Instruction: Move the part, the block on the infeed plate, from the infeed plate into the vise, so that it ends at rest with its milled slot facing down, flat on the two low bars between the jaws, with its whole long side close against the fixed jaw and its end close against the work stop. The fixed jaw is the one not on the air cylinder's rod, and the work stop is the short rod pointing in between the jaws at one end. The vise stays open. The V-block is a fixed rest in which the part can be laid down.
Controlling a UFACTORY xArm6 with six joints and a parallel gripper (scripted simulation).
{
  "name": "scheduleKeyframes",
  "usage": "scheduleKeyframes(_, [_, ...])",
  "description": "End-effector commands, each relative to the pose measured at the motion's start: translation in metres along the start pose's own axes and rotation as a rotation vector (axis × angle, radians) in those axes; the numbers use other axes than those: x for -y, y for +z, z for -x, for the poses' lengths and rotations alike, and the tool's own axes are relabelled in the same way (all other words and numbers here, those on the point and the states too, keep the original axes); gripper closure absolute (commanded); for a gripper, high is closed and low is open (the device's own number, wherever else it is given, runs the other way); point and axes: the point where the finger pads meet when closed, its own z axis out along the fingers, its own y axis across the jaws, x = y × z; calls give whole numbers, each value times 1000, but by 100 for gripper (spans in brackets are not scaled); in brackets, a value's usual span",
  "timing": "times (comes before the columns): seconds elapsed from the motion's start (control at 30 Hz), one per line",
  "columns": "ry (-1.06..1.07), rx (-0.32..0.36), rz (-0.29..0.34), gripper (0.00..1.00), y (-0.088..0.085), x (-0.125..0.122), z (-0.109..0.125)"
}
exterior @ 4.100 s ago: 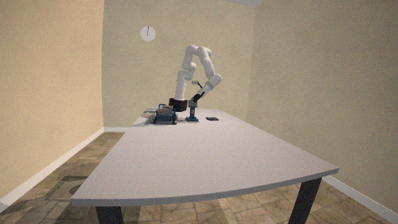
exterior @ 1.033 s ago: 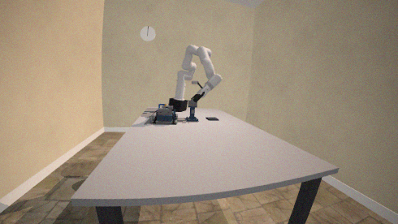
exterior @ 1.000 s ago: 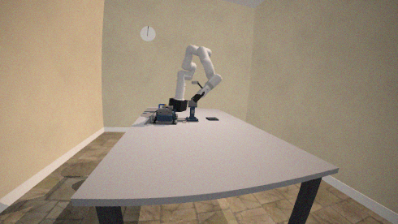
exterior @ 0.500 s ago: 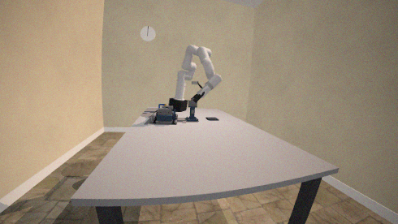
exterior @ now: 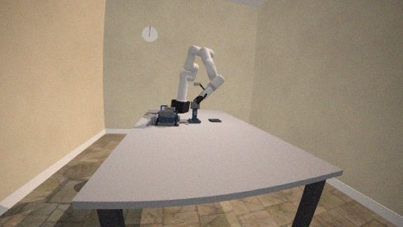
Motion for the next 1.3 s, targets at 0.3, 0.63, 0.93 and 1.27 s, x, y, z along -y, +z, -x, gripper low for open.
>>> scheduleKeyframes(0.3, [2,38,-3,11,-1,1,-1])
scheduleKeyframes(0.63, [2,81,-3,11,-1,1,-1])
scheduleKeyframes(0.93, [2,145,-3,11,-1,1,-2])
scheduleKeyframes(1.27, [2,219,-3,11,-1,1,-3])
